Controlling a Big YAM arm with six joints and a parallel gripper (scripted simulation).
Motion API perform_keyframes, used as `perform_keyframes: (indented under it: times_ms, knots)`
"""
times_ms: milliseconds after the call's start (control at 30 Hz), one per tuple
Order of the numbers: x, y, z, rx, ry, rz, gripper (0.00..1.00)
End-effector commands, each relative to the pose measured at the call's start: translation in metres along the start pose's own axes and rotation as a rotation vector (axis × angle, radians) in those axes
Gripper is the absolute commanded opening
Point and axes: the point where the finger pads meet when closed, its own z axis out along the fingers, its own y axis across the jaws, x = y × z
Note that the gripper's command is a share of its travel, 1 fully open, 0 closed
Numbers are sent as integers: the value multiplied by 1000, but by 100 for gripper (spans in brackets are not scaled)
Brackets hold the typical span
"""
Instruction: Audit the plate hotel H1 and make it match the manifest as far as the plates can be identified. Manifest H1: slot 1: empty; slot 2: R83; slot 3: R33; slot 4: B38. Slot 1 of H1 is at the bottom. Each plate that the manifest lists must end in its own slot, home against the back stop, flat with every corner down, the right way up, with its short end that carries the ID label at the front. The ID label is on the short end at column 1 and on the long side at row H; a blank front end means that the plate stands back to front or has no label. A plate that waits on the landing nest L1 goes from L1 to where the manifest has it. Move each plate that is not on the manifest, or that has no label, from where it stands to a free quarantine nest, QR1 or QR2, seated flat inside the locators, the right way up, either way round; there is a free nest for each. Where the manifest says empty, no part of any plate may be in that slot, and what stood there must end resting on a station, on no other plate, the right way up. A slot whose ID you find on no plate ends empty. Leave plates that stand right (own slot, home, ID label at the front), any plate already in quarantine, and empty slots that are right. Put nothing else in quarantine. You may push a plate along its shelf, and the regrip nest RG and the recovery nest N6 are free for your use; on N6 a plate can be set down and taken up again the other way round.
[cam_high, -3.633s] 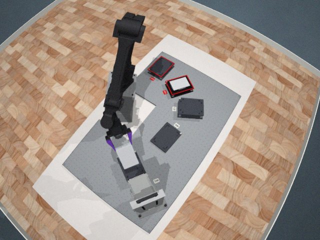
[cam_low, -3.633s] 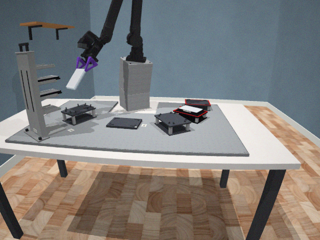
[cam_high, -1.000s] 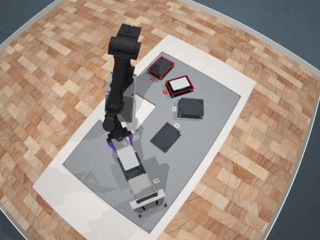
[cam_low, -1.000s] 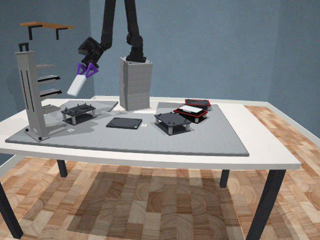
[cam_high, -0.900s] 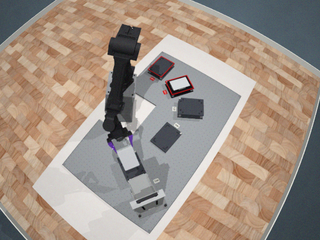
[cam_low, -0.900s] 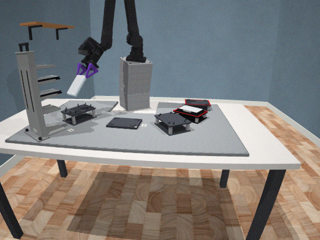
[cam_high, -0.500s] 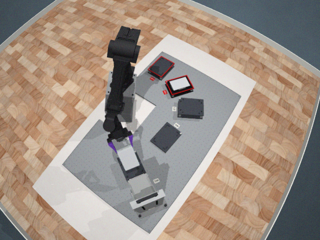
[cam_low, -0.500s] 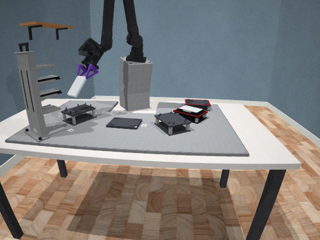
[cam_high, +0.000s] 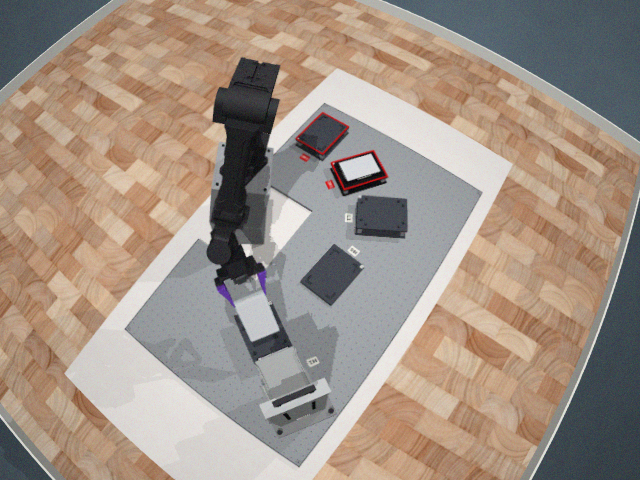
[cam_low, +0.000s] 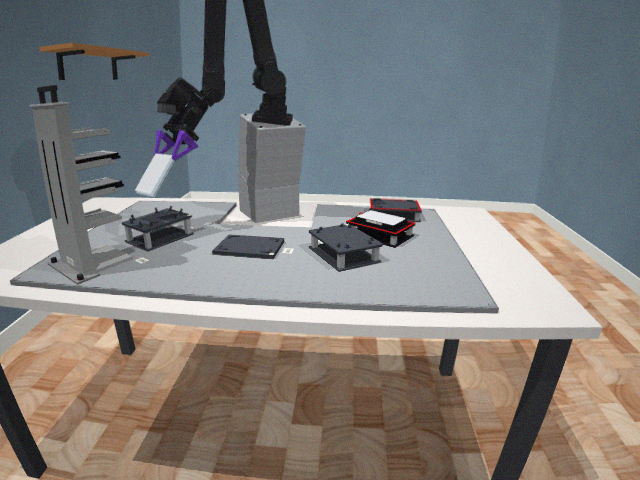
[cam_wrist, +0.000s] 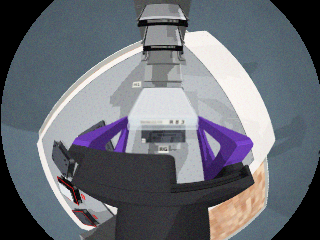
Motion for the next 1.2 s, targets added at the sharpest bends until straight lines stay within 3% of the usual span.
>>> perform_keyframes:
  times_ms: [0,1167]
  knots:
    - [-12,-4,7,5,-33,-16,86]
    - [3,-2,16,4,-28,-11,86]
